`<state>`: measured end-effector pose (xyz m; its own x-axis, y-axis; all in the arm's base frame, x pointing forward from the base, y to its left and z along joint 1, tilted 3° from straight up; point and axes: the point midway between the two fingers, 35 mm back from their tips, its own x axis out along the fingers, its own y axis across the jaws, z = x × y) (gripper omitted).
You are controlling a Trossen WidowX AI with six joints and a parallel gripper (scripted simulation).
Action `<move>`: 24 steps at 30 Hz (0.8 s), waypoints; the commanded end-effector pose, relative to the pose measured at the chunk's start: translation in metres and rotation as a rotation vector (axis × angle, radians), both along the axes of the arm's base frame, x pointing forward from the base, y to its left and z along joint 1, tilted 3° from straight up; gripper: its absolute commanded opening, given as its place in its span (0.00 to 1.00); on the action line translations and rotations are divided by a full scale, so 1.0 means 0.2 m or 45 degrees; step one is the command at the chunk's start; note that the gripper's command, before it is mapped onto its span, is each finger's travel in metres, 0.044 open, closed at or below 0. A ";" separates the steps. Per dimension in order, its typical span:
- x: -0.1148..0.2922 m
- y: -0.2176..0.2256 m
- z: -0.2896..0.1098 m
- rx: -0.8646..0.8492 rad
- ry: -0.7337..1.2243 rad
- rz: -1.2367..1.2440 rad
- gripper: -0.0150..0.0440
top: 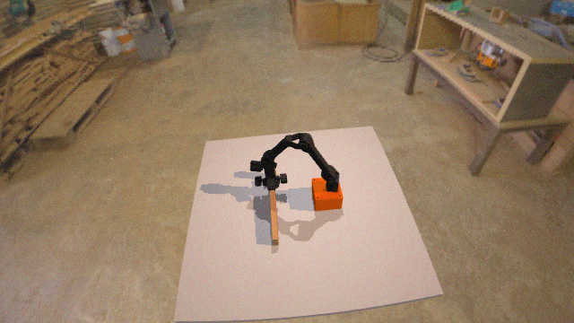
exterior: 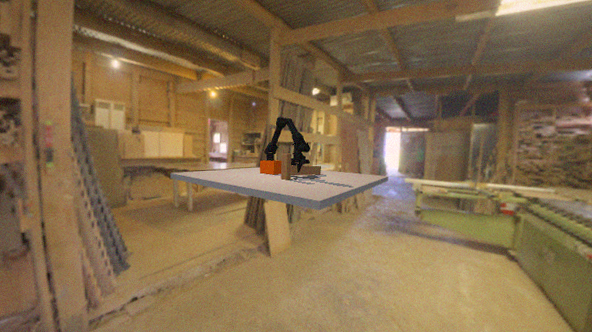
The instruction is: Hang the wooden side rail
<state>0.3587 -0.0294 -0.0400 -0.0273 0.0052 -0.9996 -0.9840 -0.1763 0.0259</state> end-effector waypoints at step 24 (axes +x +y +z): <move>0.01 -0.02 0.01 -0.004 -0.010 0.002 0.25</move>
<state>0.3580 -0.0322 -0.0403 -0.0286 0.0060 -0.9996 -0.9845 -0.1735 0.0271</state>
